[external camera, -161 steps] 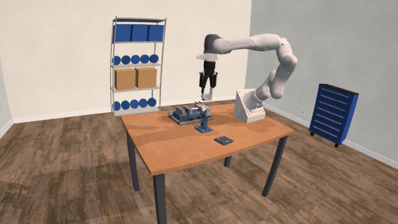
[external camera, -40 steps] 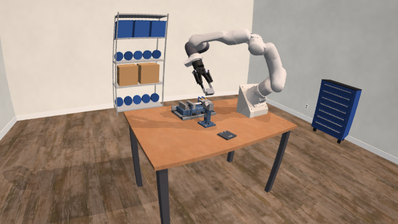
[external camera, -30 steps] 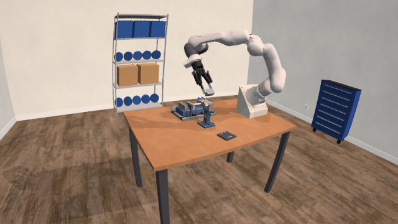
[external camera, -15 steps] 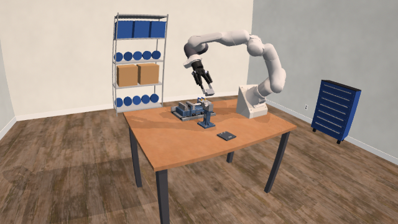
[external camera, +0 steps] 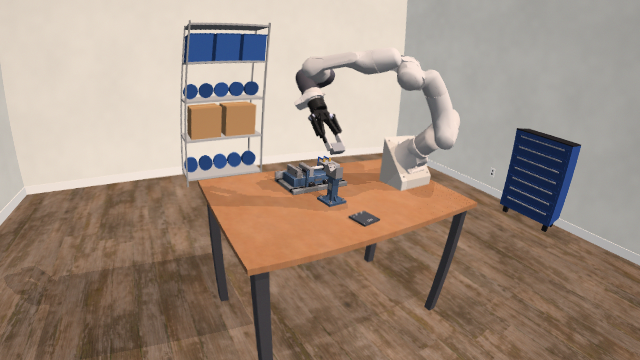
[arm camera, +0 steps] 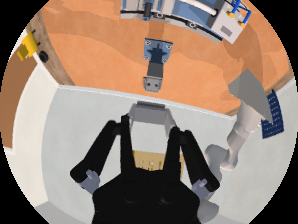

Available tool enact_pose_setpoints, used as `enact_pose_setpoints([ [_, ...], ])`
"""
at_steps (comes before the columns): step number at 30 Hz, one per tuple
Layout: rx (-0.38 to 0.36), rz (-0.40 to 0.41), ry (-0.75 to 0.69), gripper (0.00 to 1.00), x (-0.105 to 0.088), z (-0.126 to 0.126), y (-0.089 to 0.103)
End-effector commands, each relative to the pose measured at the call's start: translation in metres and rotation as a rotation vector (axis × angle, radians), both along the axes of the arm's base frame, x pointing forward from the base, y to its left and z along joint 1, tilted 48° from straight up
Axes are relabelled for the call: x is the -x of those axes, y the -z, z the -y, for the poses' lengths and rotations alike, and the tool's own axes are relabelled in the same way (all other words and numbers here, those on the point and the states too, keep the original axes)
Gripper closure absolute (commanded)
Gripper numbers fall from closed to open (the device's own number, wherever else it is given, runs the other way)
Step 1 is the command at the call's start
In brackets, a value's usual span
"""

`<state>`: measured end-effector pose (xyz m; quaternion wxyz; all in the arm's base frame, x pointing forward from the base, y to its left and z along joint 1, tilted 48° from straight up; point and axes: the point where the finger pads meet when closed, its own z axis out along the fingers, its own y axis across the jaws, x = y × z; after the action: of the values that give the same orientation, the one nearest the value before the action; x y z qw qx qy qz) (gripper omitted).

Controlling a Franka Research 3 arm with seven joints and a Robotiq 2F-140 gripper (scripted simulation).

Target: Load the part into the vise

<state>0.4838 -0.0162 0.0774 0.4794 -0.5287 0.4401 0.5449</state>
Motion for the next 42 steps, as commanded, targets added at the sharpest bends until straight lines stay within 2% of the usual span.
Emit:
enact_pose_setpoints([
  [1, -0.007, -0.004, 0.004, 1.0, -0.0012, 0.0008, -0.0027],
  [42, -0.007, -0.004, 0.004, 1.0, -0.0009, -0.0021, -0.0001],
])
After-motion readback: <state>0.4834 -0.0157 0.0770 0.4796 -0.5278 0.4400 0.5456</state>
